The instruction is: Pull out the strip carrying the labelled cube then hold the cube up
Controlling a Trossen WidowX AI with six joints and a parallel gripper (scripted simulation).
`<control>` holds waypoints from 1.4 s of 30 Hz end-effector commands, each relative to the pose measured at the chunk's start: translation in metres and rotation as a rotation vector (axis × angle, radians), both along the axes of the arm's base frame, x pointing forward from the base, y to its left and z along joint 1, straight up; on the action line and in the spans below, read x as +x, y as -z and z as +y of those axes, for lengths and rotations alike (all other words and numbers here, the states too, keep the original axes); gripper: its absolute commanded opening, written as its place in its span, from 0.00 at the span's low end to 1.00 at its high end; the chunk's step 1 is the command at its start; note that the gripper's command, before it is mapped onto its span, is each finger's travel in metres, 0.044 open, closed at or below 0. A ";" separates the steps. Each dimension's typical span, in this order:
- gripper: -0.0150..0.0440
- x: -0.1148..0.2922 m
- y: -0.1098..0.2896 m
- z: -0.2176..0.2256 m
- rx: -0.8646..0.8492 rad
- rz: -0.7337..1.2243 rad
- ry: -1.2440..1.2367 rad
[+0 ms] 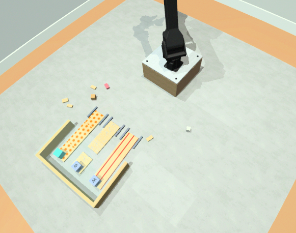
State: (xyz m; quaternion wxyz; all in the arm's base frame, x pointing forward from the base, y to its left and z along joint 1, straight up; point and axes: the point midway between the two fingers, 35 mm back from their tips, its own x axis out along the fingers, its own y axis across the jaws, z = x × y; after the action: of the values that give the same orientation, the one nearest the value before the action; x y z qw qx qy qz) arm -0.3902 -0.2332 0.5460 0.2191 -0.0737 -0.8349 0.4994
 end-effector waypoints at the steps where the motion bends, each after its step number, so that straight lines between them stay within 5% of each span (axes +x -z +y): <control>1: 0.93 0.001 0.000 -0.002 -0.003 0.001 -0.009; 11: 0.93 0.093 0.025 -0.114 -0.179 0.019 -0.534; 24: 0.93 0.280 0.085 -0.207 -0.452 -0.205 -1.247; 33: 0.93 0.424 0.147 -0.211 -0.570 -0.545 -1.667; 42: 0.93 0.550 0.216 -0.161 -0.592 -1.011 -1.948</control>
State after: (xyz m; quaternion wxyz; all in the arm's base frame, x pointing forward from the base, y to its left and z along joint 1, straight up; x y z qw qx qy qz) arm 0.1279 -0.4150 0.3464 -0.5954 0.3784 -0.4114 0.5771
